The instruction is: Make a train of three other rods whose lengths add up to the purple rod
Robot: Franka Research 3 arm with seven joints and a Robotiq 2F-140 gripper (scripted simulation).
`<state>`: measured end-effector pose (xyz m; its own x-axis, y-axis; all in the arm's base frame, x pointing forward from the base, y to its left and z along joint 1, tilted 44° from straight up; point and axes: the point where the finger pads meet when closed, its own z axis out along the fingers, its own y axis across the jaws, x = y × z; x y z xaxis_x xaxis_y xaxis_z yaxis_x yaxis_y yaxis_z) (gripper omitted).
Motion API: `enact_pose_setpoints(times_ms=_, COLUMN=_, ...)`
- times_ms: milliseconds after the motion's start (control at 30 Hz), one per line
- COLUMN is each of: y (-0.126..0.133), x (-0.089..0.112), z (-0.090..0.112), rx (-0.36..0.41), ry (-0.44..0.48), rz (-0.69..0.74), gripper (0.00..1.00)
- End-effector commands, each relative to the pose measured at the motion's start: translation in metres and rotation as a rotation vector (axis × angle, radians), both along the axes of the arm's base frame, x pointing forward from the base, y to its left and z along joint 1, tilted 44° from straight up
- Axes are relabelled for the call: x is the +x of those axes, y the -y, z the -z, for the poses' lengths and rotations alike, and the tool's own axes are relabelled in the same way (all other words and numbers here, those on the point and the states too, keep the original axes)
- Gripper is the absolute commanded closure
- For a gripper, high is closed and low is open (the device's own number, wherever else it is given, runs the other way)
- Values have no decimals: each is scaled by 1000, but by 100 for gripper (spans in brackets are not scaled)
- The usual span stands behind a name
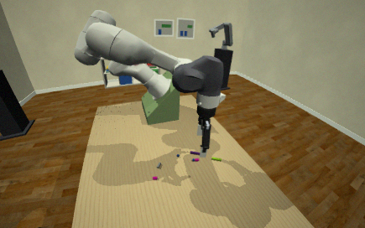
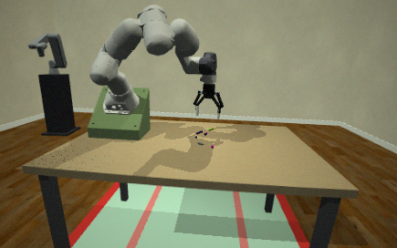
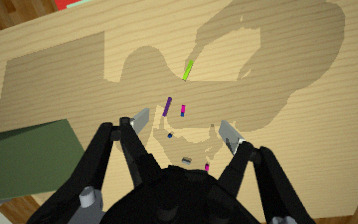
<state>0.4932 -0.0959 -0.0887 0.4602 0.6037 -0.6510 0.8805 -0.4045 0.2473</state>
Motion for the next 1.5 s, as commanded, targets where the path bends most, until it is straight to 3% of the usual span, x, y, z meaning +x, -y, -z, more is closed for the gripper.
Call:
enact_pose_setpoints(times_ms=0, y=0, x=-1, z=-1, rx=-1, ry=-7, rz=-2, gripper=0)
enact_pose_setpoints(times_ms=200, y=1, x=-1, z=-2, rx=-3, ry=3, rz=7, gripper=0)
enact_pose_setpoints(times_ms=333, y=19, x=-3, z=-15, rx=-28, ry=129, rz=135, gripper=0)
enact_pose_setpoints(times_ms=1467, y=72, x=-14, z=-57, rx=-101, ry=538, rz=552, gripper=0)
